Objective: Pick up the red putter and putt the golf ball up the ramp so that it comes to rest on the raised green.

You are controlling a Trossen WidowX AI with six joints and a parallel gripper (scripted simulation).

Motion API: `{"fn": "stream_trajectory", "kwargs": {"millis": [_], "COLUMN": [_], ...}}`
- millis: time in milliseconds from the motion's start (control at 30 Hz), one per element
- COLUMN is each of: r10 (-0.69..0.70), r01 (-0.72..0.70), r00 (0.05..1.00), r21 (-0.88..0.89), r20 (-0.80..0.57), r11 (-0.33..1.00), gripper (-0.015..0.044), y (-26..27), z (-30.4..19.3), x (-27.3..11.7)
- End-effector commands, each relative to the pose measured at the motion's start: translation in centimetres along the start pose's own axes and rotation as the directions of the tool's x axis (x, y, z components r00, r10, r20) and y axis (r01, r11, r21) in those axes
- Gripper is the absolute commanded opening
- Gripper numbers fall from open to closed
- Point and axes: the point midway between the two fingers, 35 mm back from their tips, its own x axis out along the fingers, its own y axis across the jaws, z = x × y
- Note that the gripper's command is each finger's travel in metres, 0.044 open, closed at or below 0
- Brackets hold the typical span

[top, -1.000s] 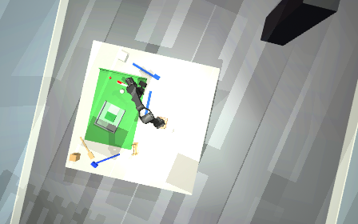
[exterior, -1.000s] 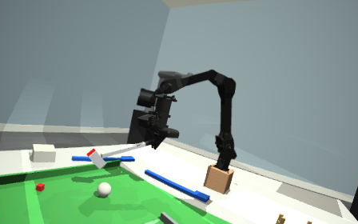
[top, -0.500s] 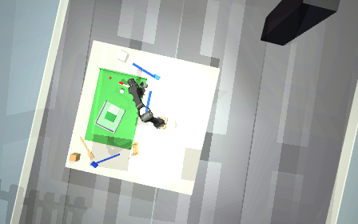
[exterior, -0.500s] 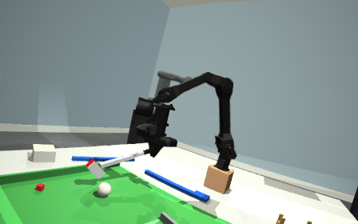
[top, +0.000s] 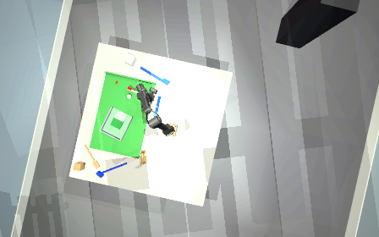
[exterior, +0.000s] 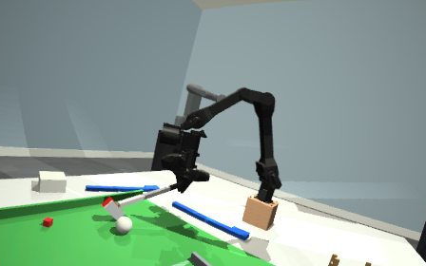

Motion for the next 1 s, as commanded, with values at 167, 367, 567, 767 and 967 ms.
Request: {"fn": "stream_trajectory", "kwargs": {"millis": [167, 367, 567, 767, 967], "r10": [-0.001, -0.004, -0.007, -0.002, -0.001], "r01": [0.001, 0.004, 0.007, 0.002, 0.001], "r00": [1.000, 1.000, 1.000, 1.000, 1.000], "r21": [0.000, 0.002, 0.004, 0.011, 0.008], "r20": [0.002, 0.002, 0.002, -0.001, 0.001], "r11": [1.000, 1.000, 1.000, 1.000, 1.000], "gripper": [0.0000, 0.0000, 0.0000, 0.0000, 0.0000], "y": [0.0, -1.4, -3.1, -2.8, 2.1], "z": [0.0, 0.1, 0.0, -0.2, 0.7], "x": [-0.1, 0.0, 0.2, 0.3, 0.2]}}
